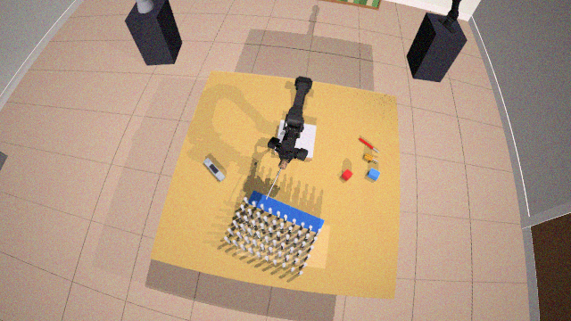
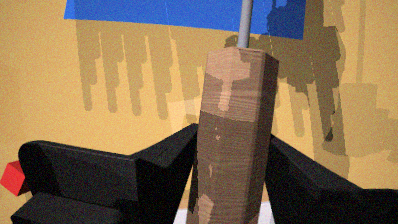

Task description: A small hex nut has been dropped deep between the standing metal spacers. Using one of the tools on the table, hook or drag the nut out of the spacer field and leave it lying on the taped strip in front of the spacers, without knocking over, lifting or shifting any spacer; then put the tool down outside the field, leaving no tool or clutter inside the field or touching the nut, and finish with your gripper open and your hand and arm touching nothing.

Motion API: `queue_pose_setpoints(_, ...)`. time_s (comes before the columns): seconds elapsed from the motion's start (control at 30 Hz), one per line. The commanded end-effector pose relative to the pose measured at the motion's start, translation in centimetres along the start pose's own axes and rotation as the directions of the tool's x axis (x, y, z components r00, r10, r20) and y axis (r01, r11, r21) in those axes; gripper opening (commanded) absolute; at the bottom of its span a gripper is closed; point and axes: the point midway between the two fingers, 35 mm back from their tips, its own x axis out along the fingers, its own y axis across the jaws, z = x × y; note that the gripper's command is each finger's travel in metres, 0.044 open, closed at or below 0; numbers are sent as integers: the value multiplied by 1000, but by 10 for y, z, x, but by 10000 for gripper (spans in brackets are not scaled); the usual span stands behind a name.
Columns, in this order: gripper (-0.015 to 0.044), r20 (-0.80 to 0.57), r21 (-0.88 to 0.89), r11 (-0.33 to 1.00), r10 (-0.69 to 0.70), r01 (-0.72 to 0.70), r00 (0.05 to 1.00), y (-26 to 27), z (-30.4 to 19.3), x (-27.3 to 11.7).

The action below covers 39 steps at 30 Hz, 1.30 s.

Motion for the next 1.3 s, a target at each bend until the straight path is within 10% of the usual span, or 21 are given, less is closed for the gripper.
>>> queue_pose_setpoints(0.0, 0, 11, 1, 1000, -4, 4, 1000, 2, -1, 6)
queue_pose_setpoints(1.27, 0, 14, 3, 1000, -5, 5, 1000, 0, -61, 143)
